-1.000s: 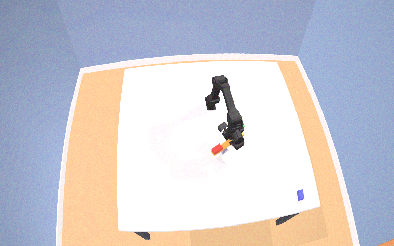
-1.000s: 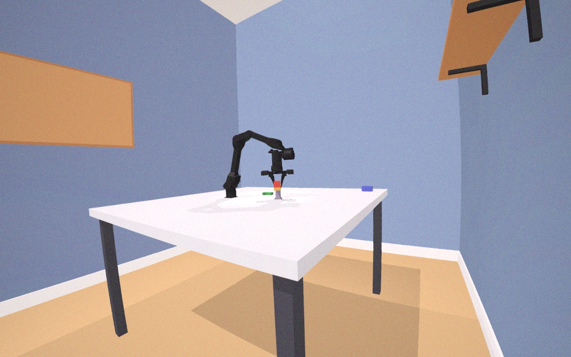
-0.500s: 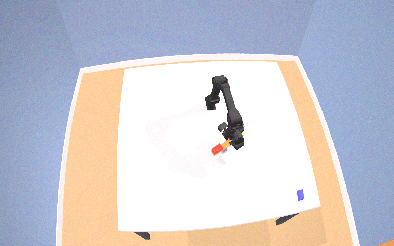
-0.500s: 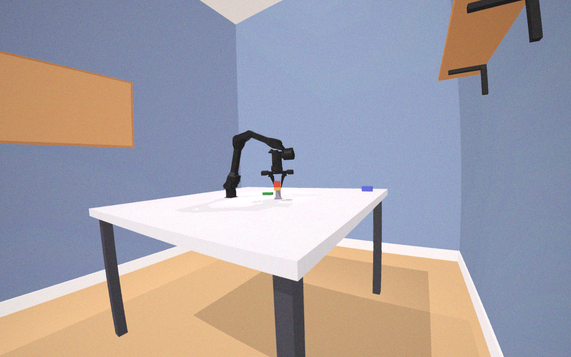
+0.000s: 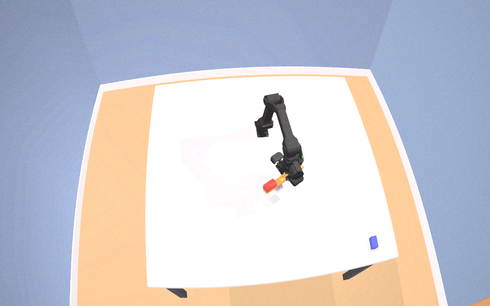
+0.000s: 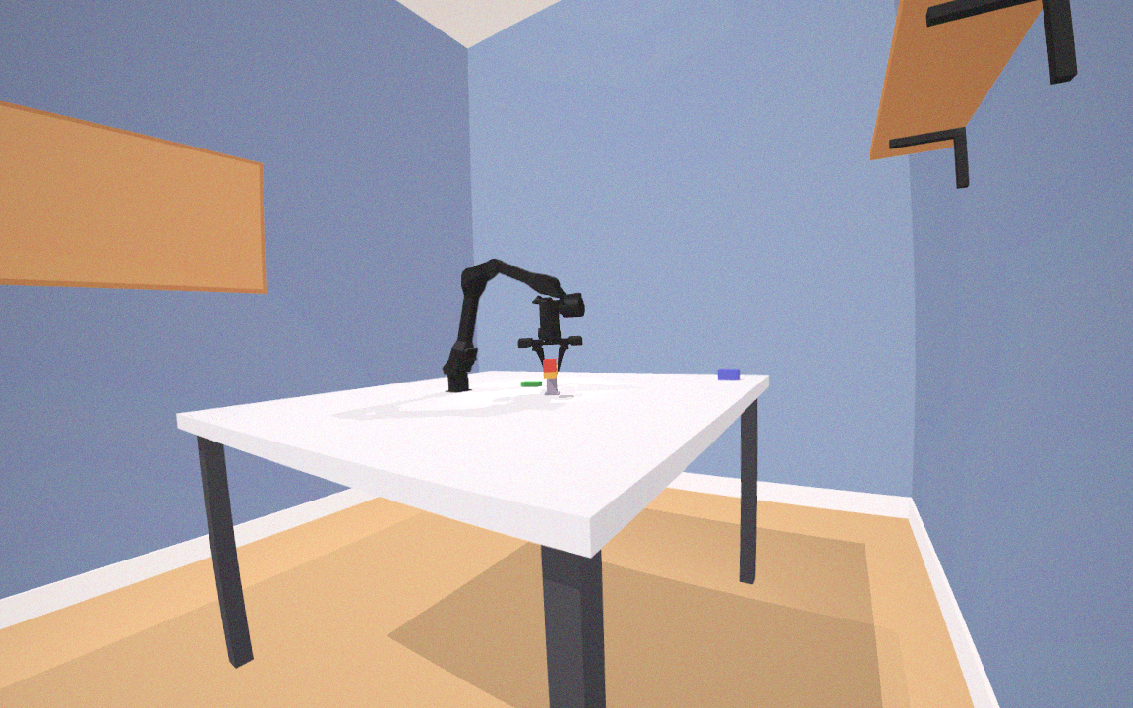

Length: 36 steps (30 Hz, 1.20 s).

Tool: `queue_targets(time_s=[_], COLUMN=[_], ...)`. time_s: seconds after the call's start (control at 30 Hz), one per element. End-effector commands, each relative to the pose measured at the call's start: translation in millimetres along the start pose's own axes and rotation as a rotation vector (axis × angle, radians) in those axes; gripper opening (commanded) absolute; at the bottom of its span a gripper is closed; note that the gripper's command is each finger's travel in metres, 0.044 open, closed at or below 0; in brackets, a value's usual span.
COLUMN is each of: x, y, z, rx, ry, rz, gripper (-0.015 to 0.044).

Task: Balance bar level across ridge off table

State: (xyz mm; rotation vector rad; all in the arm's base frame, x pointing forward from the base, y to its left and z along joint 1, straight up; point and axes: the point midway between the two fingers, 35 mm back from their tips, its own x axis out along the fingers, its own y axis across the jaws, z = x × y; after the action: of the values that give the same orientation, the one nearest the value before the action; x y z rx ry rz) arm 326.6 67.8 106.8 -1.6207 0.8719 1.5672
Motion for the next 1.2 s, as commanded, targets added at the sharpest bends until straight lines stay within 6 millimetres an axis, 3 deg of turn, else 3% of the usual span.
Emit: queue_targets(time_s=[0.0, 0.93, 1.17], x=[0.2, 0.2, 0.2], y=[0.1, 0.1, 0.1], z=[0.0, 0.0, 0.0], rx=[0.000, 0.000, 0.000], ry=[0.000, 0.000, 0.000], rz=[0.001, 0.001, 0.001], gripper=[0.0170, 0.0185, 0.0369])
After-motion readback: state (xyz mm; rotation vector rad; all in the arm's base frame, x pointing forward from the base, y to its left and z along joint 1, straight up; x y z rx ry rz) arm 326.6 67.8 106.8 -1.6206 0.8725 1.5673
